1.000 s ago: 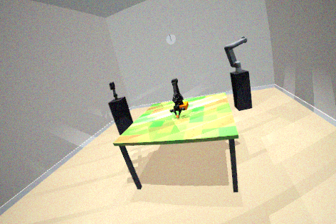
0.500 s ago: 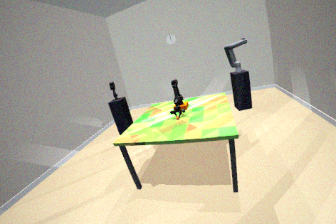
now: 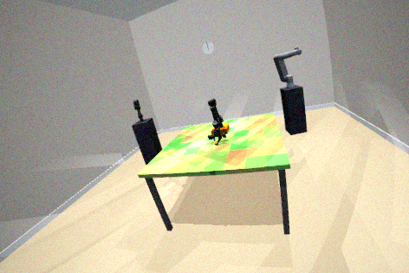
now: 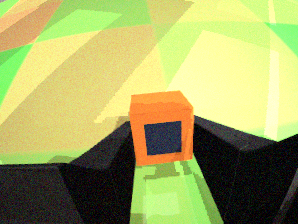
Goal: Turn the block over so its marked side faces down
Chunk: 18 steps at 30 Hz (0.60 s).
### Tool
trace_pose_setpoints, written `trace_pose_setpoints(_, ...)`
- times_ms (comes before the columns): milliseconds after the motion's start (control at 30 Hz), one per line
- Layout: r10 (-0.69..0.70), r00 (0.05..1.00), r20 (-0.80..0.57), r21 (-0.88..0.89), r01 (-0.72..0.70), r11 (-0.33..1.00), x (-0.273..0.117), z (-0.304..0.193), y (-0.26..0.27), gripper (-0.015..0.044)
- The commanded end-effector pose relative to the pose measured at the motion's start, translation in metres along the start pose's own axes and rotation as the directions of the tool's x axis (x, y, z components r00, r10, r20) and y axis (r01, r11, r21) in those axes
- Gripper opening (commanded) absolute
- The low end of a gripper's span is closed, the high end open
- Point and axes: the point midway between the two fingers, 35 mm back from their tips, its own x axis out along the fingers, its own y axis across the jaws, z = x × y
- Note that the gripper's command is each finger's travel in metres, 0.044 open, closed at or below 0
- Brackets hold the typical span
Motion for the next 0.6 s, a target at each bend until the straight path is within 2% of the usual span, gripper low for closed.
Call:
trace_pose_setpoints(0,-0.003,1.0,0.027,-0.006,0.004,1.0,-0.0036,-0.0013,-0.0008,0.0)
trace_pose_setpoints(567,-0.003,0.999,0.05,-0.006,0.004,1.0,-0.0049,0.0001,-0.0007,0.0)
